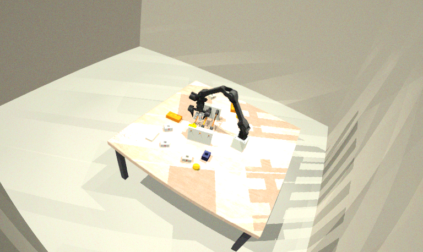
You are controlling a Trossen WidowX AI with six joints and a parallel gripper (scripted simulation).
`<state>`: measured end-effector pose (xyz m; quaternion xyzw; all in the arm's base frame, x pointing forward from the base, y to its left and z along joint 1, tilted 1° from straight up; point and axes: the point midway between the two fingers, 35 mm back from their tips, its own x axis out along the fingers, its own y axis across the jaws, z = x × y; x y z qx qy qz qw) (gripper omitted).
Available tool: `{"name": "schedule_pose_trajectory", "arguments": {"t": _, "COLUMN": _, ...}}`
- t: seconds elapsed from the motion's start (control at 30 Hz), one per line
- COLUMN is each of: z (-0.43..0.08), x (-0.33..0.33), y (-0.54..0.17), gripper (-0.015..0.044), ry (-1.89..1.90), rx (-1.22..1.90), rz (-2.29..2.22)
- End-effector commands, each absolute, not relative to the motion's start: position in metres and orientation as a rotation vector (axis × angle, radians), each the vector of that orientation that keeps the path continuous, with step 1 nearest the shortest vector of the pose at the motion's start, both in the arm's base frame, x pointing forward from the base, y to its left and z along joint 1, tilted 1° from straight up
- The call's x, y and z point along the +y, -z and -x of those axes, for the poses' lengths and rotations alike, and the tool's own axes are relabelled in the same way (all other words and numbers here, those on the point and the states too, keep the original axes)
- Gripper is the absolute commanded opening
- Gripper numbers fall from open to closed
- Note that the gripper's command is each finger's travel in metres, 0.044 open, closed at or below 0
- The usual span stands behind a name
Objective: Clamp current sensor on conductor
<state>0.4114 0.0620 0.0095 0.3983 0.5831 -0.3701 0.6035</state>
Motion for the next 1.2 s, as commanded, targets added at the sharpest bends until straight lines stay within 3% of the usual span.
{"name": "schedule_pose_trajectory", "arguments": {"t": 0.0, "z": -0.4116, "x": 0.0621, "y": -0.0104, "gripper": 0.0374, "ry": 0.856, "rx": 1.349, "rz": -0.923}}
{"name": "schedule_pose_trajectory", "arguments": {"t": 0.63, "z": -0.4116, "x": 0.0621, "y": -0.0104, "gripper": 0.0247, "ry": 0.856, "rx": 1.349, "rz": -0.923}}
{"name": "schedule_pose_trajectory", "arguments": {"t": 0.93, "z": -0.4116, "x": 0.0621, "y": -0.0104, "gripper": 0.0011, "ry": 0.856, "rx": 1.349, "rz": -0.923}}
{"name": "schedule_pose_trajectory", "arguments": {"t": 1.17, "z": -0.4116, "x": 0.0621, "y": -0.0104, "gripper": 0.0, "ry": 0.856, "rx": 1.349, "rz": -0.923}}
